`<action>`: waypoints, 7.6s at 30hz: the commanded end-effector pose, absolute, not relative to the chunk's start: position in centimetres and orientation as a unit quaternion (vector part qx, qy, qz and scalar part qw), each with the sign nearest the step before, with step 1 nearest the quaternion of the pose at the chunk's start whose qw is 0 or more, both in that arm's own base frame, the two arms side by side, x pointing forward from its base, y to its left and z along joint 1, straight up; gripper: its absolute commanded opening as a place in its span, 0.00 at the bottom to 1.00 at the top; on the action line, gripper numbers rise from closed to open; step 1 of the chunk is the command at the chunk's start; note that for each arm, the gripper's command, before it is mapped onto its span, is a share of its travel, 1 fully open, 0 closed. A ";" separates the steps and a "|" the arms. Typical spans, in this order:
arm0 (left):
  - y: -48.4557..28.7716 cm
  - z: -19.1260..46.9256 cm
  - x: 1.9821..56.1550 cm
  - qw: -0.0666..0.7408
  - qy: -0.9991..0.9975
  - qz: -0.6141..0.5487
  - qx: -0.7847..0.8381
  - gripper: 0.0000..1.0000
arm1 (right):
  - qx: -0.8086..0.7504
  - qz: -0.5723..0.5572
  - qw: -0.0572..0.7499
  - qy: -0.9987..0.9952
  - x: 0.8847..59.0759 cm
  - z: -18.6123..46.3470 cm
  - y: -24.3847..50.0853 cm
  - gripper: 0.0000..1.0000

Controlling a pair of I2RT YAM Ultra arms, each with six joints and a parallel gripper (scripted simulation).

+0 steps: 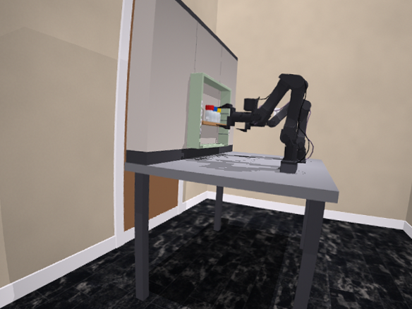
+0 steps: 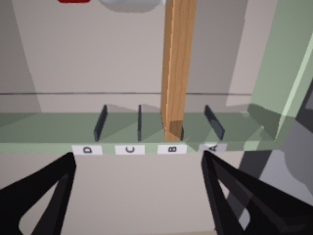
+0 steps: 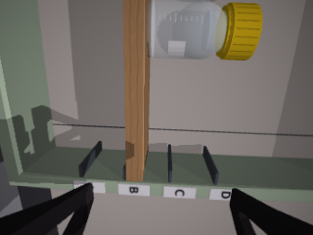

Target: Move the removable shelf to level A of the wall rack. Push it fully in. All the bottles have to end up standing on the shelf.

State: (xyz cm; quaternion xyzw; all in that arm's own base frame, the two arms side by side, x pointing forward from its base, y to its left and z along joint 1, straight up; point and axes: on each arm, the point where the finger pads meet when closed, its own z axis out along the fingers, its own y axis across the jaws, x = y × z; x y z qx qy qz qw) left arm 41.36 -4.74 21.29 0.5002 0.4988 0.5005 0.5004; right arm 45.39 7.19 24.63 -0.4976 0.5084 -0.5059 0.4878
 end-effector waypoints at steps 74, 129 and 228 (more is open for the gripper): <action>-6.3 22.1 42.7 0.500 0.500 0.500 0.500 1.00 | -0.492 -0.507 0.492 0.507 46.5 26.2 8.5 1.00; -8.7 17.5 44.1 0.500 0.500 0.500 0.500 1.00 | -0.492 -0.507 0.492 0.507 48.0 21.6 10.9 1.00; -8.7 17.5 53.4 0.500 0.500 0.500 0.500 0.67 | -0.492 -0.507 0.492 0.507 57.3 21.6 10.6 0.67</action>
